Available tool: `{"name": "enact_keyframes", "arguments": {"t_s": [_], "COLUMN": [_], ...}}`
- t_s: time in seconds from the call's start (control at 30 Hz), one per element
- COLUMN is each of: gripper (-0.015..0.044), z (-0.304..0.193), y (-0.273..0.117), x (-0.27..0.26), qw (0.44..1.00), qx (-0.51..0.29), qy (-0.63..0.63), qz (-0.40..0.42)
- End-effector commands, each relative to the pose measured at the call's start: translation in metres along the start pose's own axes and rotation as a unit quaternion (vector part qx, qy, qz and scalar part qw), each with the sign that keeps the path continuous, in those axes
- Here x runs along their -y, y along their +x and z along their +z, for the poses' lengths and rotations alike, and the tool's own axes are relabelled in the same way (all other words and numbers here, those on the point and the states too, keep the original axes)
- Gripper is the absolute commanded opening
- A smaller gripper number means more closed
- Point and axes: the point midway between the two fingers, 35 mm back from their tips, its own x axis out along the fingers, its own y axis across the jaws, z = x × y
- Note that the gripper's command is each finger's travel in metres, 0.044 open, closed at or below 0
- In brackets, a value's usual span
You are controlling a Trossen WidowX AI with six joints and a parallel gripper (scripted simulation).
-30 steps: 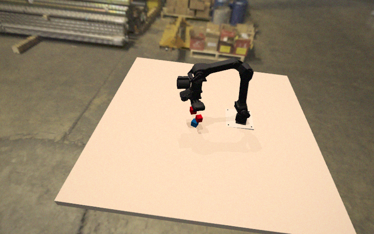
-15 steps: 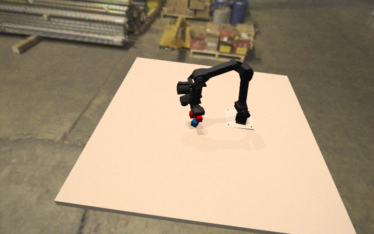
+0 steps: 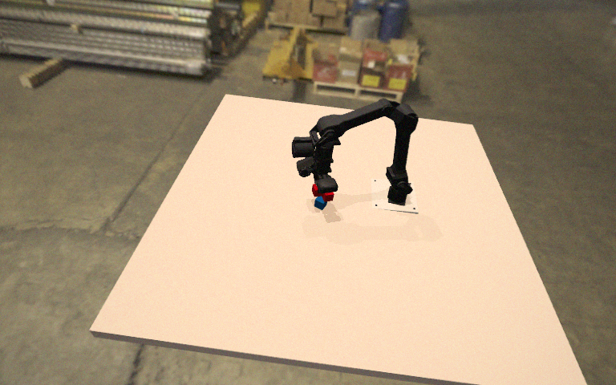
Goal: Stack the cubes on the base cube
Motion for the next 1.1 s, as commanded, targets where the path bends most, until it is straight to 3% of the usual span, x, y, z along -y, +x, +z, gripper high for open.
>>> {"name": "enact_keyframes", "arguments": {"t_s": [0.0, 0.4, 1.07], "gripper": [0.0105, 0.0105, 0.0105], "z": [0.0, 0.002, 0.002], "y": [-0.001, 0.027, 0.029], "x": [0.0, 0.001, 0.001], "qw": [1.0, 1.0, 1.0], "qx": [0.003, -0.005, -0.005], "qy": [-0.002, 0.027, 0.027], "qz": [-0.002, 0.008, 0.008]}}
